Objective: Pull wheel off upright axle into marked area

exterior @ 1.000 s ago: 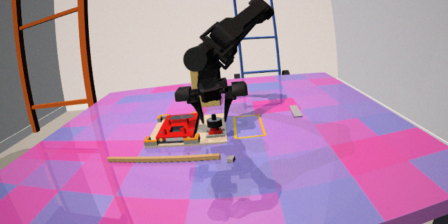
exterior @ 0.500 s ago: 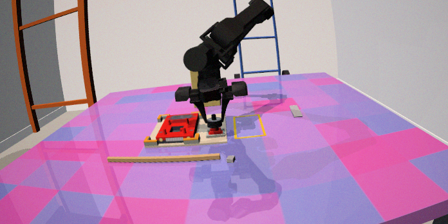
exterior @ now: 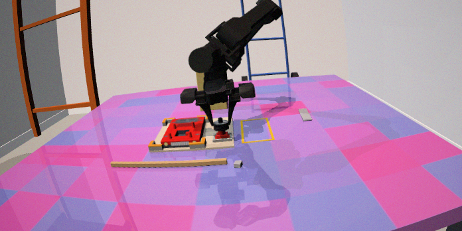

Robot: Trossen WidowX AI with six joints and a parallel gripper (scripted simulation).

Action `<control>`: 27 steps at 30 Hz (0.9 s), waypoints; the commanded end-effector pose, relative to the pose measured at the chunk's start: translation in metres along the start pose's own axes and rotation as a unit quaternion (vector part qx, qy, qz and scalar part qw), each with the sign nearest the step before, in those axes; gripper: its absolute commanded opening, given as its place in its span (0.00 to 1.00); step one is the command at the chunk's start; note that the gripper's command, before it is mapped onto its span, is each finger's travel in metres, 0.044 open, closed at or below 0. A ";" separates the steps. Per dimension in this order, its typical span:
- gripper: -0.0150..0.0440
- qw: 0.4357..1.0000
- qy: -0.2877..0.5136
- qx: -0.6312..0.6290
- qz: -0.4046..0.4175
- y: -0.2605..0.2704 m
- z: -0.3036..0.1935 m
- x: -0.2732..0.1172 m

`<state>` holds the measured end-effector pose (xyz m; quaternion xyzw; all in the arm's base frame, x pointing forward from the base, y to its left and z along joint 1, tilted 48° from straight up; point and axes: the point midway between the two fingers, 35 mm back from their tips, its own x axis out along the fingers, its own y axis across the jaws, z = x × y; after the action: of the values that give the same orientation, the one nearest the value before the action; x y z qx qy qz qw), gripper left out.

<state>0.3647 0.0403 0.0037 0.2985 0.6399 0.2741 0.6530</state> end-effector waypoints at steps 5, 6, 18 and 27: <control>0.25 1.000 -0.001 -0.001 -0.001 -0.001 0.000 -0.004; 0.25 1.000 -0.001 -0.001 -0.001 -0.001 0.000 -0.005; 0.25 1.000 -0.001 -0.001 -0.001 -0.001 0.000 -0.009; 0.25 1.000 -0.001 -0.001 -0.001 -0.001 0.000 -0.011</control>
<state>0.3649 0.0400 0.0057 0.2934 0.6419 0.2794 0.6510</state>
